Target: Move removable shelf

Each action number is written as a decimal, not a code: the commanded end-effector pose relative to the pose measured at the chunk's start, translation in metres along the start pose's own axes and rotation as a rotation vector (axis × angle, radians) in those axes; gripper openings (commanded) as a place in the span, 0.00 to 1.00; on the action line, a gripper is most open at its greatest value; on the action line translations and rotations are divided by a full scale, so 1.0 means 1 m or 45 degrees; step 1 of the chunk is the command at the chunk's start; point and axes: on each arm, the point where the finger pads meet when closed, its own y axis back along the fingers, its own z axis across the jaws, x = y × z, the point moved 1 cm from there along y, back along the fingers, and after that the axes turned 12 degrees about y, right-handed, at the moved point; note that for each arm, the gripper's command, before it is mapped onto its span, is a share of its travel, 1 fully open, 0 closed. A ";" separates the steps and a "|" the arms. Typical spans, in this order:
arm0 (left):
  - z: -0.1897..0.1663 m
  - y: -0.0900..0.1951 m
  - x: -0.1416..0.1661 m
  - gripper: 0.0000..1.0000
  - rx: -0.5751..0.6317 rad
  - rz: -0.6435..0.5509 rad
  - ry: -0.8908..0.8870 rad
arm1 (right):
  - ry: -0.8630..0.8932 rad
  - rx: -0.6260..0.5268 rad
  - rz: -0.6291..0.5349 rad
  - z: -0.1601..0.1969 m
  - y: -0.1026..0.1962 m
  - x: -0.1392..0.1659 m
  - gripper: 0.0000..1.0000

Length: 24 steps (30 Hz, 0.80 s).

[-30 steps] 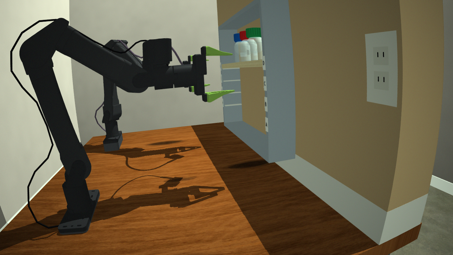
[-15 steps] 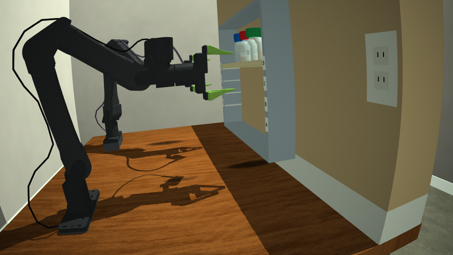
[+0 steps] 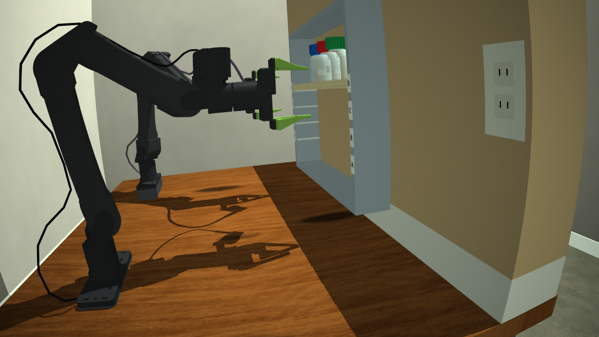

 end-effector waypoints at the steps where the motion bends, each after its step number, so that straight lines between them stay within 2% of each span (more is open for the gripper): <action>1: 0.009 -0.003 -0.009 1.00 -0.020 -0.005 0.011 | -0.016 0.016 0.006 -0.011 -0.003 -0.002 1.00; 13: 0.011 -0.005 -0.015 1.00 -0.020 -0.005 0.011 | -0.016 0.016 0.006 -0.016 -0.006 -0.007 1.00; 24: 0.012 -0.019 -0.015 1.00 -0.020 -0.005 0.011 | -0.016 0.016 0.006 -0.016 -0.020 -0.007 1.00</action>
